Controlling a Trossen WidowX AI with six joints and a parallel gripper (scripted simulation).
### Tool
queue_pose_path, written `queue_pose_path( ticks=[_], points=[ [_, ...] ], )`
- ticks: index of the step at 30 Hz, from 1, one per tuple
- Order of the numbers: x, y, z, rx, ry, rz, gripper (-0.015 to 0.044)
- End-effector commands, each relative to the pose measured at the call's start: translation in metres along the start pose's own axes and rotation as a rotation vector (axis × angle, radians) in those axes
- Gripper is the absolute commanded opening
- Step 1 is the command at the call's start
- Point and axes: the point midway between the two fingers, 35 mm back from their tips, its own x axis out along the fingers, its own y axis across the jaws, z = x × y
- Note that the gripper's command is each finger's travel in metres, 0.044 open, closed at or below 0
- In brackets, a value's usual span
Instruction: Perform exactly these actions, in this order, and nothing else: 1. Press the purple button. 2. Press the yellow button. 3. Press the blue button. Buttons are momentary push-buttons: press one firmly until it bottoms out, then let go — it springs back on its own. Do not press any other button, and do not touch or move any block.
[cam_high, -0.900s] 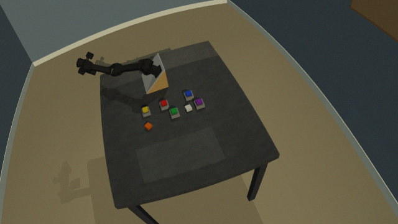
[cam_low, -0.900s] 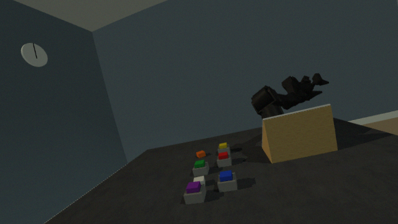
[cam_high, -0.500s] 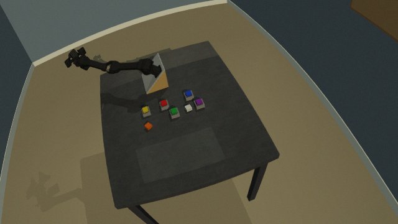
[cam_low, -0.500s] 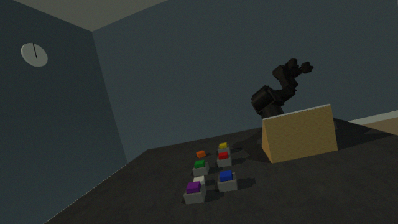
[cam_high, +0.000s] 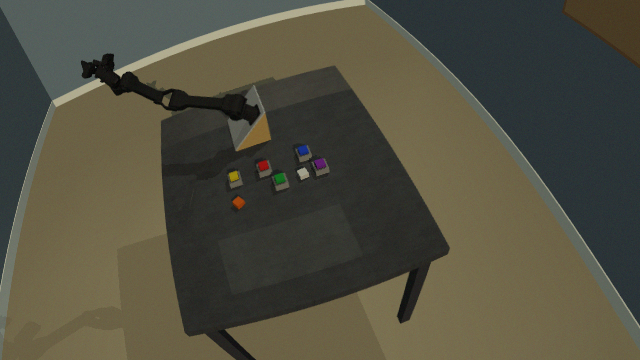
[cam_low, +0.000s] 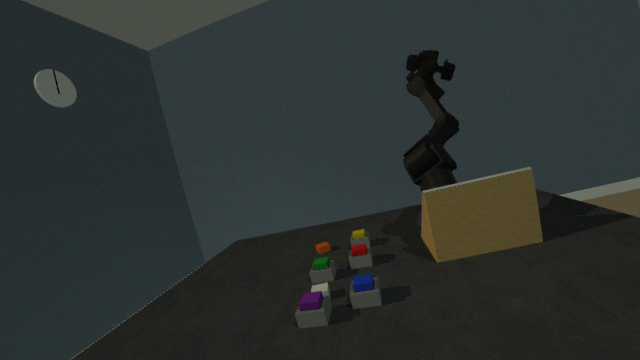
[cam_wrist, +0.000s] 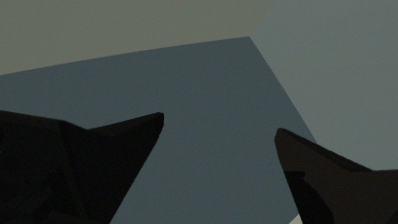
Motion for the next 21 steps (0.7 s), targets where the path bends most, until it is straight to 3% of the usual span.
queue_pose_path(
  ticks=[1,11,21],
  points=[
    [-0.014,0.063,0.039,0.172,-0.043,0.157,0.04],
    [-0.092,0.211,0.147,0.629,-0.065,0.627,0.04],
    [-0.226,0.317,0.252,0.99,0.063,1.144,0.04]
  ],
)
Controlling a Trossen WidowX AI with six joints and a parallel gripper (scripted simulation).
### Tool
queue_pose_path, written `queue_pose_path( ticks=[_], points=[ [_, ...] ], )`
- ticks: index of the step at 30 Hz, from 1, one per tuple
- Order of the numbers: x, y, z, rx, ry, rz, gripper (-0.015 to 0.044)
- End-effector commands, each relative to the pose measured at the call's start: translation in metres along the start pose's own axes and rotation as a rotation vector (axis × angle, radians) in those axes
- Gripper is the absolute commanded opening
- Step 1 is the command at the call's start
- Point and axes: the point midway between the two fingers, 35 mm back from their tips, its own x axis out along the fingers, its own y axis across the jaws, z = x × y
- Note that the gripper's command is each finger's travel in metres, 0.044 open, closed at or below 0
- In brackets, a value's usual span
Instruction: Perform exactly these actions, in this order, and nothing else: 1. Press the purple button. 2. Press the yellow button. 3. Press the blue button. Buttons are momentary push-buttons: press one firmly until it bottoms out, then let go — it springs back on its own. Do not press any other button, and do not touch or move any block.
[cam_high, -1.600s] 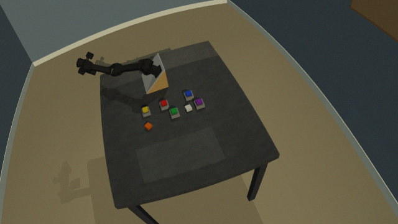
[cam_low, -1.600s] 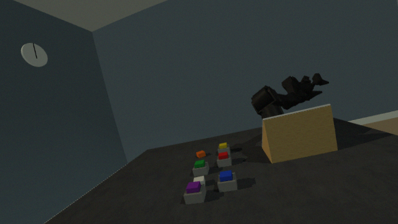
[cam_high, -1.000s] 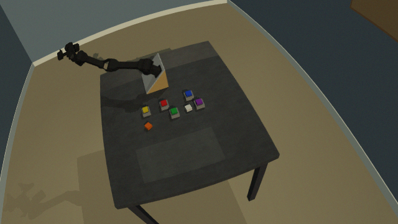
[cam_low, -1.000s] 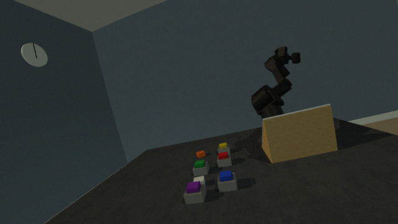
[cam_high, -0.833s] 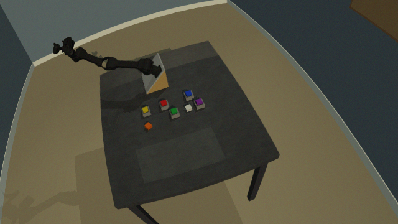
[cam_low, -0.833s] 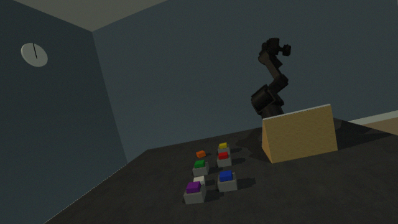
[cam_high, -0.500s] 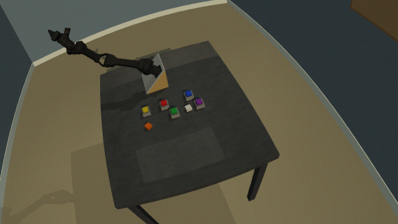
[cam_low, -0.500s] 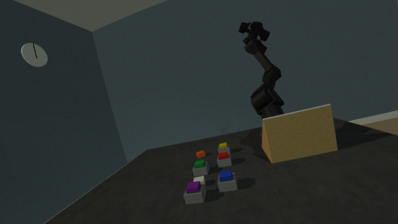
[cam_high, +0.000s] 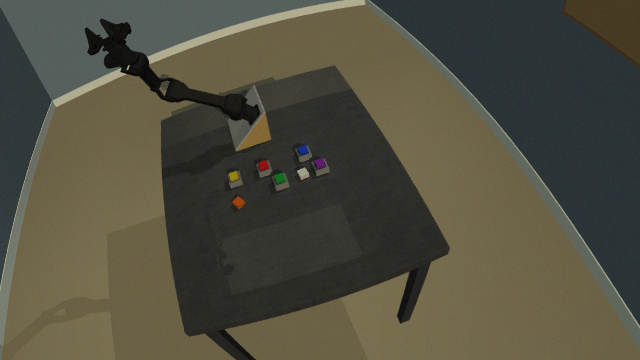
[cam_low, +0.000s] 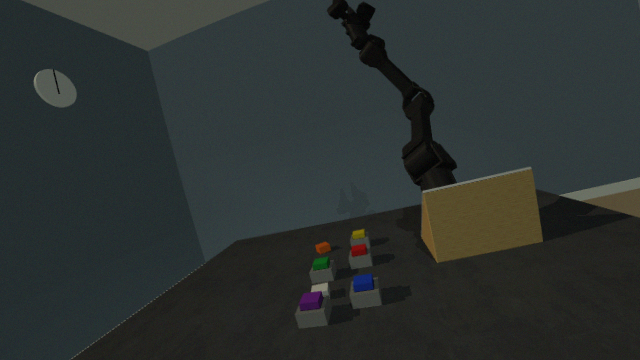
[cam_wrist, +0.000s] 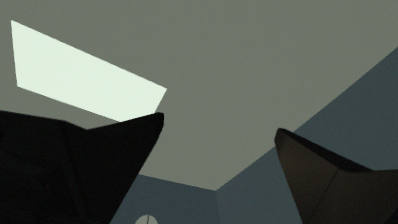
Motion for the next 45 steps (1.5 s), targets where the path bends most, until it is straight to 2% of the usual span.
queue_pose_path(
  ticks=[1,10,15,20,27,33,39,45],
  points=[
    [0.005,0.073,-0.02,0.139,0.077,0.156,0.04],
    [-0.027,0.25,-0.064,0.485,0.369,0.52,0.04],
    [-0.072,0.342,-0.084,0.648,0.594,0.697,0.04],
    [-0.136,0.425,-0.1,0.777,0.867,0.85,0.04],
    [-0.254,0.517,-0.112,0.869,1.331,1.004,0.04],
    [-0.377,0.563,-0.114,0.82,1.796,1.058,0.04],
    [-0.511,0.57,-0.106,0.585,2.286,1.004,0.04],
    [-0.639,0.528,-0.09,0.079,2.698,0.811,0.04]
  ],
)
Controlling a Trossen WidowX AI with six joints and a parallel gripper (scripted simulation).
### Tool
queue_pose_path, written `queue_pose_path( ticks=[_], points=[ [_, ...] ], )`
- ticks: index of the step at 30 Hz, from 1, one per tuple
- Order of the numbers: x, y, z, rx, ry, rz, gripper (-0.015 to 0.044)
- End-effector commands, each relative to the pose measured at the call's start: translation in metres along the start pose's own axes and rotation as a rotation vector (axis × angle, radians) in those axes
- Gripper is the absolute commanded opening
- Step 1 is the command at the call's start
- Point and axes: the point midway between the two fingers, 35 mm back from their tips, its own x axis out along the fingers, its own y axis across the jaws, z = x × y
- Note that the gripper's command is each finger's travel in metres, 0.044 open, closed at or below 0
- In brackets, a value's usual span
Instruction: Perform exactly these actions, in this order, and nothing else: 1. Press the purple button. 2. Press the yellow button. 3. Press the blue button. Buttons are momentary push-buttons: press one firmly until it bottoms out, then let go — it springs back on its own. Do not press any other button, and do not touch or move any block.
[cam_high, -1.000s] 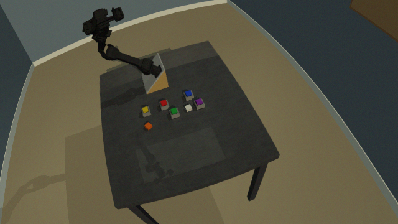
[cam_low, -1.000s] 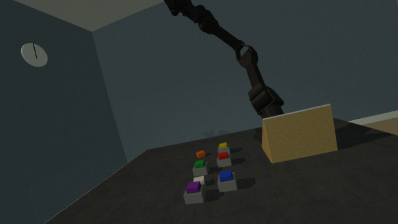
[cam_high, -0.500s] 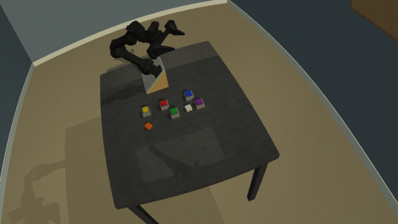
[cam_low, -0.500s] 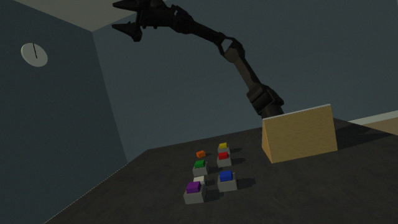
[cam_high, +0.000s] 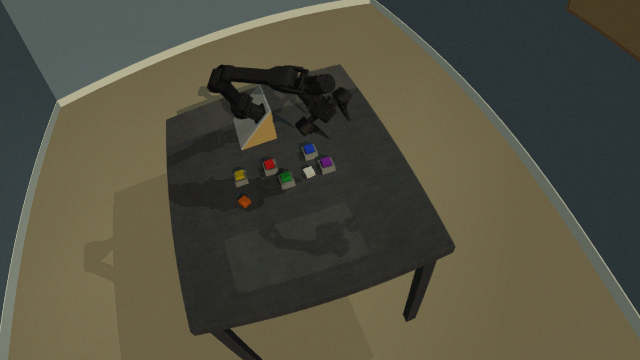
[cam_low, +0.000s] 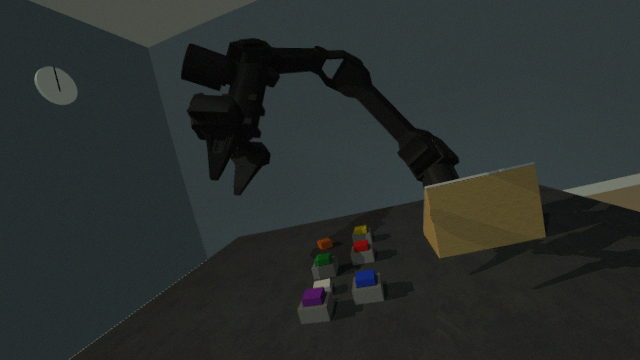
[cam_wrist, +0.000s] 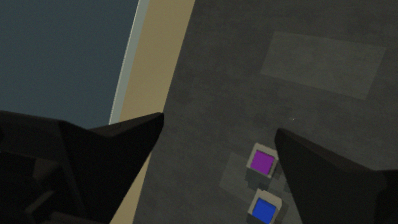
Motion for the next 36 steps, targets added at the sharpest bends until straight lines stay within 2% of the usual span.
queue_pose_path(
  ticks=[1,4,10,15,24,25,36],
  points=[
    [0.046,-0.025,-0.055,0.083,0.182,-0.223,0.04],
    [0.068,-0.048,-0.095,0.135,0.288,-0.415,0.04],
    [0.069,-0.049,-0.097,0.137,0.293,-0.425,0.04],
    [0.12,-0.072,-0.115,0.137,0.292,-0.427,0.0269],
    [0.123,-0.074,-0.116,0.137,0.292,-0.427,0.0032],
    [0.123,-0.074,-0.116,0.137,0.292,-0.427,0.002],
    [0.128,-0.076,-0.118,0.137,0.292,-0.427,0.002]
  ],
)
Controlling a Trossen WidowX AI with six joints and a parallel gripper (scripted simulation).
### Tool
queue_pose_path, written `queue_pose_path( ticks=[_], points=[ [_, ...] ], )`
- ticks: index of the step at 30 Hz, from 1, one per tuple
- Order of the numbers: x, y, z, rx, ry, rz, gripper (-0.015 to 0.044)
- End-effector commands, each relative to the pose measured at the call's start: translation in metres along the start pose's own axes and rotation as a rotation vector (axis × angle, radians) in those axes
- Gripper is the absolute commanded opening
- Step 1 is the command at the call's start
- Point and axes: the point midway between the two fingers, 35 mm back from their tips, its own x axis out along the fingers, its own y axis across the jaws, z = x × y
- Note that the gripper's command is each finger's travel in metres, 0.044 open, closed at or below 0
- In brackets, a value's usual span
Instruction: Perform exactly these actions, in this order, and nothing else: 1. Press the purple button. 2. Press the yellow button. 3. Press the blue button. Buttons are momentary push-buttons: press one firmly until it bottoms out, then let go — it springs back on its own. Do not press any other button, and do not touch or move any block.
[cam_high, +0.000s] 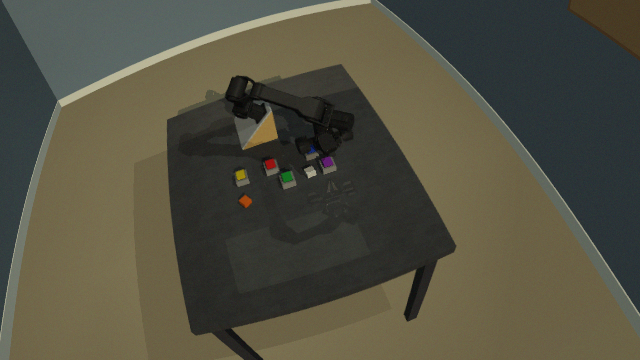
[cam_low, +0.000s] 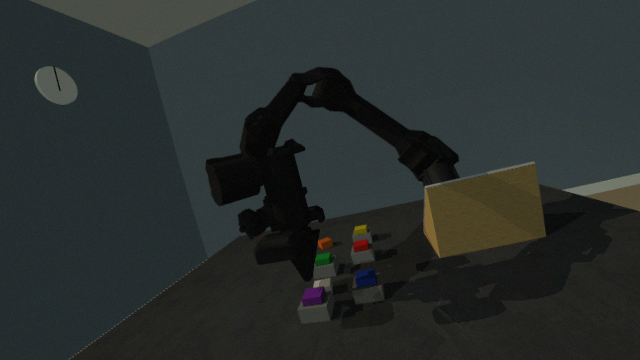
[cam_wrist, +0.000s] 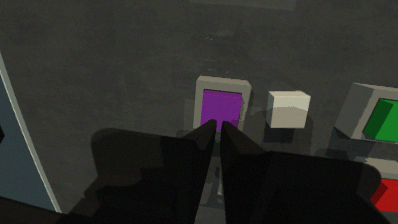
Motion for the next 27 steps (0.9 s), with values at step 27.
queue_pose_path(
  ticks=[27],
  points=[
    [0.033,-0.001,0.0,-0.006,-0.001,-0.007,0.002]
  ],
)
